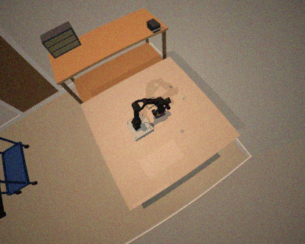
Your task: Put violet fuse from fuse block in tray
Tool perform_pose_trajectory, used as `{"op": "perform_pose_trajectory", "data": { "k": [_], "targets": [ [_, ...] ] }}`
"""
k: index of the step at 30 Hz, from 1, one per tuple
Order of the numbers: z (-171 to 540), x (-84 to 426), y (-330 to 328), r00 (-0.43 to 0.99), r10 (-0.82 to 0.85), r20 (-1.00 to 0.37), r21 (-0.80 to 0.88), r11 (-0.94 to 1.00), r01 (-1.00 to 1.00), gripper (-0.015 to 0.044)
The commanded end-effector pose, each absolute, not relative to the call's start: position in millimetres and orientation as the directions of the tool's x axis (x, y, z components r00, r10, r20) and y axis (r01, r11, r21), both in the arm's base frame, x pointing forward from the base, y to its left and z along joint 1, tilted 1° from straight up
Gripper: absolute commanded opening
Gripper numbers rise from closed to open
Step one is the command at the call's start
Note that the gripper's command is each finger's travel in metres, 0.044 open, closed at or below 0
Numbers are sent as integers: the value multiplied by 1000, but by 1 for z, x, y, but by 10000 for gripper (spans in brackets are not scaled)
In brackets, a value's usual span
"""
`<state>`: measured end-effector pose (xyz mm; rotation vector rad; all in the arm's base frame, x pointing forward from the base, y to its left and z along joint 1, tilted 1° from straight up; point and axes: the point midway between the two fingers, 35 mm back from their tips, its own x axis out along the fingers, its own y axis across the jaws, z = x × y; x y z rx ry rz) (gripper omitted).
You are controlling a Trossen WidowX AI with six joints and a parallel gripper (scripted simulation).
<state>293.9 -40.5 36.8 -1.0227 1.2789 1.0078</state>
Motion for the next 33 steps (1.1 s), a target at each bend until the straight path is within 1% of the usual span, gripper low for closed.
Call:
{"op": "perform_pose_trajectory", "data": {
  "k": [1,33],
  "targets": [
    [40,294,-41,36,15,-999,-31,249,-968,0],
    [55,294,-41,36,14,-999,-32,248,-968,0]
  ]
}}
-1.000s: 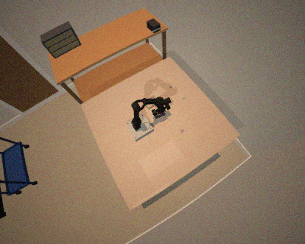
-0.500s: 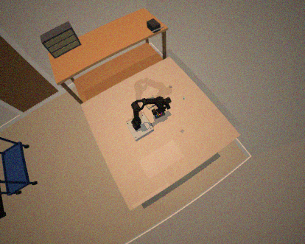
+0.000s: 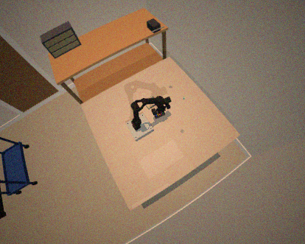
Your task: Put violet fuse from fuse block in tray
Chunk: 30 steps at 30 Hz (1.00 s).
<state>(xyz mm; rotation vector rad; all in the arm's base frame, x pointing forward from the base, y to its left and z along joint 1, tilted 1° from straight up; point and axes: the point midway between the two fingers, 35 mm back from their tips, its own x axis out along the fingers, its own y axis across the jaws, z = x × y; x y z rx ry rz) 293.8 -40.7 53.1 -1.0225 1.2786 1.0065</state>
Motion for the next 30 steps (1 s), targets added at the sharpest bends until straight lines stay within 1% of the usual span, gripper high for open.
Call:
{"op": "perform_pose_trajectory", "data": {
  "k": [1,30],
  "targets": [
    [56,294,-41,36,14,-999,-32,248,-968,0],
    [71,293,-41,36,12,-999,-32,248,-968,0]
  ]
}}
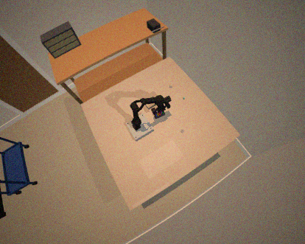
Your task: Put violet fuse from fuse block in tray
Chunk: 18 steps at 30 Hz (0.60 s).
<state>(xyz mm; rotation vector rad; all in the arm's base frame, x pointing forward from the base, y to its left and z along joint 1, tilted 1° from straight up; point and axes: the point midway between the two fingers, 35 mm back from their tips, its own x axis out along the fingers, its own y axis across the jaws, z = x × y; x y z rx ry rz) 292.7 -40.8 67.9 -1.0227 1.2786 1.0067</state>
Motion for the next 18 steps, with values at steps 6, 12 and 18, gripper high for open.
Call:
{"op": "perform_pose_trajectory", "data": {
  "k": [6,12,18],
  "targets": [
    [81,292,-42,36,12,-999,-32,248,-968,0],
    [90,292,-42,36,12,-999,-32,247,-968,0],
    [91,294,-34,36,13,-999,-32,247,-968,0]
  ]
}}
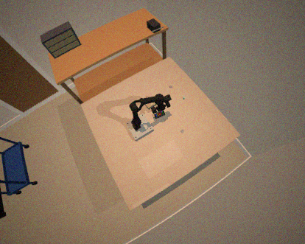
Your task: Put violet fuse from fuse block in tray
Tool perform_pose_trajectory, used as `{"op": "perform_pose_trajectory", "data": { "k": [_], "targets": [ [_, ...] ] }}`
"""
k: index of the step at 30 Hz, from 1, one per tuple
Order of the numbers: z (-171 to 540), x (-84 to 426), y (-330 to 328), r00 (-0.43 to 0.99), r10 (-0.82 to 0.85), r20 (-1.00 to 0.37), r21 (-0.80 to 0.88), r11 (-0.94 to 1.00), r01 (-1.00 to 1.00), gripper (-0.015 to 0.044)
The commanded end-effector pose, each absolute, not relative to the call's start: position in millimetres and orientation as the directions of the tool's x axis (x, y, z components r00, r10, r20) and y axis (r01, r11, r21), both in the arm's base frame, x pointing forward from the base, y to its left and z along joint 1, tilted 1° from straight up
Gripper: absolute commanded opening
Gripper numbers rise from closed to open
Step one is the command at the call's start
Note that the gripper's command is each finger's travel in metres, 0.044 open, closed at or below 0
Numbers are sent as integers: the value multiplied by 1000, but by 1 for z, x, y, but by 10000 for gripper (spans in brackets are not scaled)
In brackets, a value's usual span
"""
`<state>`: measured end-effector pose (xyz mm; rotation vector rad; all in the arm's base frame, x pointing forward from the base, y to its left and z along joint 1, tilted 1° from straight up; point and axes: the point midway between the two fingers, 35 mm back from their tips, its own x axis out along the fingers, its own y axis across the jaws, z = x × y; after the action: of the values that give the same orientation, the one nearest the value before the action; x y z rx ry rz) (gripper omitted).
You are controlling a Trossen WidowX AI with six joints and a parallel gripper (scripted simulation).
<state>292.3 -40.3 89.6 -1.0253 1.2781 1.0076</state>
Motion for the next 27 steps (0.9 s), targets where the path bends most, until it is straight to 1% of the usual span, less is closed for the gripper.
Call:
{"op": "perform_pose_trajectory", "data": {
  "k": [1,14,27],
  "targets": [
    [92,296,-30,36,13,-999,-32,247,-968,0],
    [94,307,38,37,19,-999,-31,248,-968,0],
    [95,303,109,37,26,-999,-29,248,-968,0]
  ]
}}
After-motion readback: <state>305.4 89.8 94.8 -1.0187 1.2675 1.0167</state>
